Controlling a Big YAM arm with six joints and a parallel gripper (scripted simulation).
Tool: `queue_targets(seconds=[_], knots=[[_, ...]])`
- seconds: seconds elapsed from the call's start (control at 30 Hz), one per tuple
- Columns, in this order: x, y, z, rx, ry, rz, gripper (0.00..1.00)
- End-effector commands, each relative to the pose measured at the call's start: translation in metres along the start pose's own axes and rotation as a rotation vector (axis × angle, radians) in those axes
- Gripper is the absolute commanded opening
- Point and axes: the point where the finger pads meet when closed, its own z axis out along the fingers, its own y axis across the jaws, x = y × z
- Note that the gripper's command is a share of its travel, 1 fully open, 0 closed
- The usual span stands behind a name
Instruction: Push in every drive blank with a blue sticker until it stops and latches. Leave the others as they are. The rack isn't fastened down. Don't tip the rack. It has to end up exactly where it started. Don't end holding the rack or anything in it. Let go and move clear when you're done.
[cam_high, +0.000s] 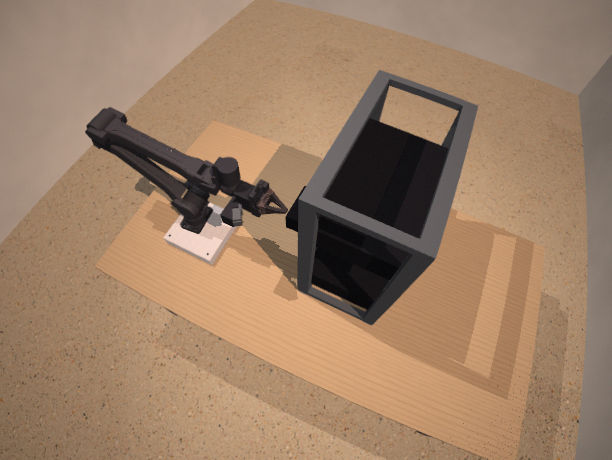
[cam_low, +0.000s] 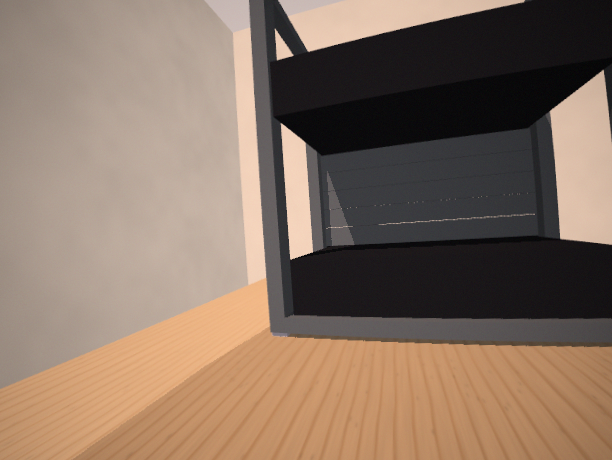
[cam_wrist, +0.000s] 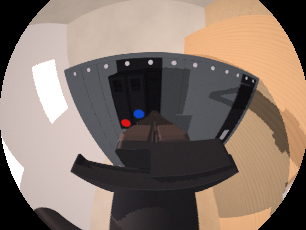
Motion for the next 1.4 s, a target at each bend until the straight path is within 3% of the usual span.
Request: queue_targets(seconds=[0.0,1.07,1.17,1.37], knots=[[-0.003,0.058,0.022,-0.105,-0.009,0.02,0.0],[-0.001,0.058,0.023,-0.104,-0.003,0.019,0.0],[0.0,0.053,0.024,-0.071,-0.003,0.017,0.0],[0.002,0.067,0.025,-0.073,0.001,0.017,0.0]])
